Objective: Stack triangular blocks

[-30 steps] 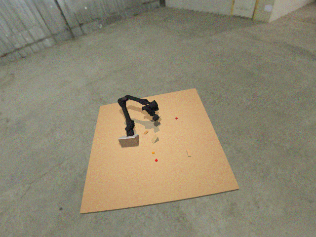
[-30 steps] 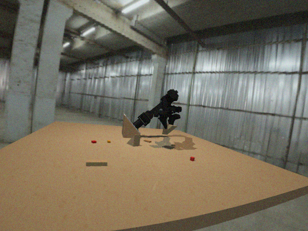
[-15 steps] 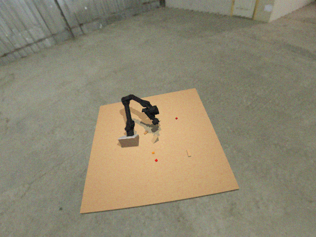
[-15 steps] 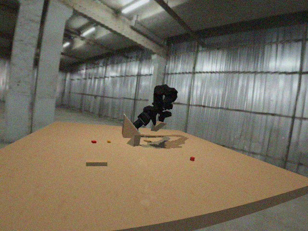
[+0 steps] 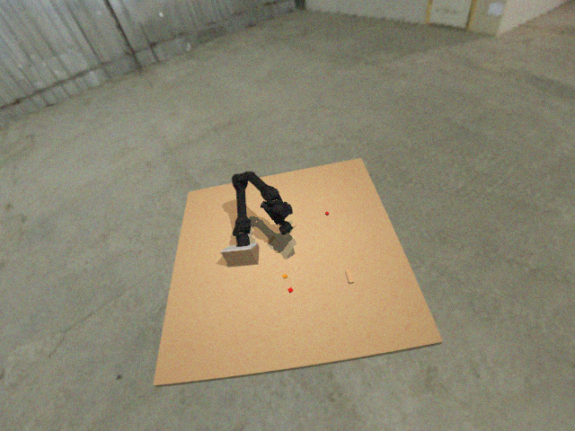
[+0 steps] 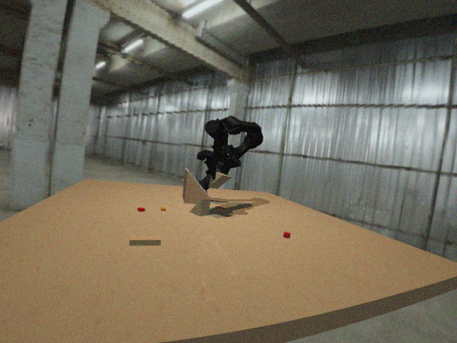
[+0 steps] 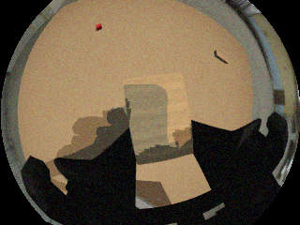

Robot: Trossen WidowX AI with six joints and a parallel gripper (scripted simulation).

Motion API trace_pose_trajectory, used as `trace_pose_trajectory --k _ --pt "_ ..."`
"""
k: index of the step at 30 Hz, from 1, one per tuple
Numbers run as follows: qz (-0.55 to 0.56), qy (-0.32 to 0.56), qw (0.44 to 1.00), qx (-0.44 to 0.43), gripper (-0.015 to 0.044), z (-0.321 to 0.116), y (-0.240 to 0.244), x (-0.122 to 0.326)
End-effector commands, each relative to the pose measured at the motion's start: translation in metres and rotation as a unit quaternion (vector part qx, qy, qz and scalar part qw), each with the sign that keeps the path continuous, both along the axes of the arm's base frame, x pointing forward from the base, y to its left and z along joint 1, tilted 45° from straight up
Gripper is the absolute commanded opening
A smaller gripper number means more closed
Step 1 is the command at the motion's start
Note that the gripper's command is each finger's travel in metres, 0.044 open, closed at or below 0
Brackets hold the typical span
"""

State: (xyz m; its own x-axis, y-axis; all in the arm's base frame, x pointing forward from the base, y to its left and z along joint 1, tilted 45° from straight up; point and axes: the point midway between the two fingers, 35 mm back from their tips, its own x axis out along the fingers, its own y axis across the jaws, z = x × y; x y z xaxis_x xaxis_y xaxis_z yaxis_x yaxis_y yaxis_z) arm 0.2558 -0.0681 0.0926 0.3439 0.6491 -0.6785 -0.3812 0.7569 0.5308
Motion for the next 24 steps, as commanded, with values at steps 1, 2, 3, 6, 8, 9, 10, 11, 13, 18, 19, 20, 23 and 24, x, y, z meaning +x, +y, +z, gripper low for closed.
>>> trace_pose_trajectory --k 1,2,3,6,8,9,10,11,13,18,19,20,23,24 --pt "0.006 0.0 1.0 0.001 0.0 -0.008 -0.013 -0.006" --pt "0.008 0.0 1.0 0.002 0.0 -0.01 -0.017 -0.009" --pt "0.01 0.0 1.0 0.004 0.0 -0.013 -0.02 -0.011" --pt "0.014 -0.001 1.0 0.009 0.0 -0.02 -0.03 -0.018" --pt "0.018 -0.003 1.0 0.014 0.0 -0.024 -0.037 -0.024" --pt "0.019 -0.004 1.0 0.017 0.0 -0.026 -0.04 -0.026" --pt "0.021 -0.006 1.0 0.02 0.0 -0.029 -0.043 -0.029" --pt "0.023 -0.007 0.999 0.023 0.0 -0.031 -0.046 -0.032" --pt "0.026 -0.011 0.999 0.029 0.0 -0.035 -0.052 -0.038" --pt "0.033 -0.026 0.998 0.048 0.0 -0.045 -0.065 -0.054" --pt "0.035 -0.029 0.998 0.052 0.0 -0.047 -0.067 -0.058" --pt "0.036 -0.033 0.997 0.056 0.0 -0.048 -0.069 -0.061" --pt "0.039 -0.046 0.996 0.068 0.0 -0.054 -0.076 -0.071" --pt "0.039 -0.051 0.995 0.073 0.0 -0.055 -0.078 -0.074"
